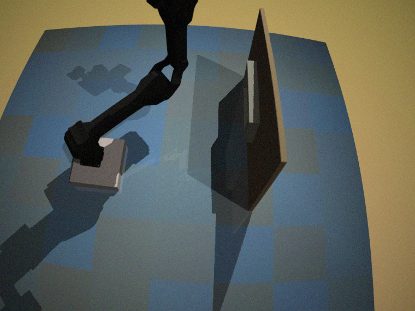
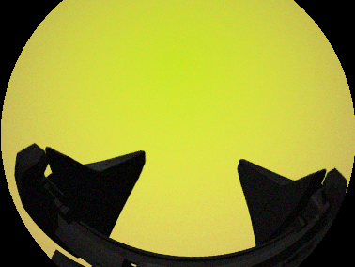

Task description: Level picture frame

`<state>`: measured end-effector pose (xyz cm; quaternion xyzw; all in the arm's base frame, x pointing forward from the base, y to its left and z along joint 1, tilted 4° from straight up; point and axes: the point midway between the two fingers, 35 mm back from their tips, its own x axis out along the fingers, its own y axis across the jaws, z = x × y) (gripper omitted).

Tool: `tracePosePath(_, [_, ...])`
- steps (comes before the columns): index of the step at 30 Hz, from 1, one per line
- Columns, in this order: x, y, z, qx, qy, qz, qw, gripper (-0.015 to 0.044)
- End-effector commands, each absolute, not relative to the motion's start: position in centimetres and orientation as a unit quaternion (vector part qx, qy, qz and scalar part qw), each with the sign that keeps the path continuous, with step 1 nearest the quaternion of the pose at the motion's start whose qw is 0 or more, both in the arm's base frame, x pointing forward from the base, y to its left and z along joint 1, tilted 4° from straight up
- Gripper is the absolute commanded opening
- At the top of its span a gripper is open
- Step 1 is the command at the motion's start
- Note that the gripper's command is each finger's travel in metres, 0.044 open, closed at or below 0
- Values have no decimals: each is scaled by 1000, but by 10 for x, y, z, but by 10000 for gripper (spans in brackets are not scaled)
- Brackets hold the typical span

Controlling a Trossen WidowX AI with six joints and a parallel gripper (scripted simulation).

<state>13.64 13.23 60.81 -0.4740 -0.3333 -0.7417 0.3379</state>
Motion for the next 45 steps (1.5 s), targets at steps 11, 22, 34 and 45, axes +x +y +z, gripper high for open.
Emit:
tracePosePath(11, [40,102,620,-357,-414,-706,450,260])
tracePosePath(22, [-14,44,610,-235,-449,-667,546,260])
tracePosePath(34, [-31,-55,581,-4,-521,-529,670,260])
tracePosePath(45, [37,-129,535,207,-501,-397,741,260])
